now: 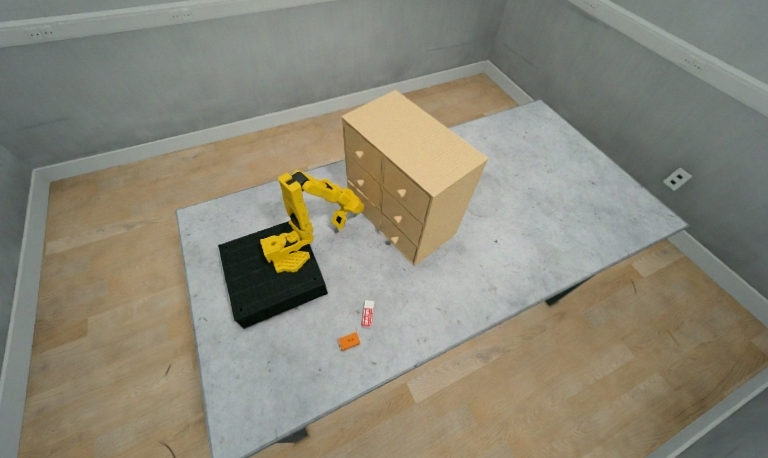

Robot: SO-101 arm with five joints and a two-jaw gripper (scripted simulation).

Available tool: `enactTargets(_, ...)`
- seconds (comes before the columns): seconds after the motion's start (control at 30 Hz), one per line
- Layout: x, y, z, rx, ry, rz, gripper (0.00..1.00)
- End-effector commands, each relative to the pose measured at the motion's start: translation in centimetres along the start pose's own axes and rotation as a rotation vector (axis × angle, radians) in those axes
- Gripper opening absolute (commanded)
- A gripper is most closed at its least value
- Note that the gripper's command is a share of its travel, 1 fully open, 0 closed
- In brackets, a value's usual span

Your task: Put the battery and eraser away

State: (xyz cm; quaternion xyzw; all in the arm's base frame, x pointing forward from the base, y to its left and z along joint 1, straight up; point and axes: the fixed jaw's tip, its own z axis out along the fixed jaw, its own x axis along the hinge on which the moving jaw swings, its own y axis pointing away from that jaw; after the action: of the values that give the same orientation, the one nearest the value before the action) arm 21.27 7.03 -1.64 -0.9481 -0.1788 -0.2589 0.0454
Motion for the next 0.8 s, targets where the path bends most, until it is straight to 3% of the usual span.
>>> enactTargets(0.0,-0.52,0.09,-0.31,-0.005,-0.006,0.008,0.0)
enactTargets(0.77,-0.84,-0.01,-0.54,-0.002,-0.006,0.01,0.0)
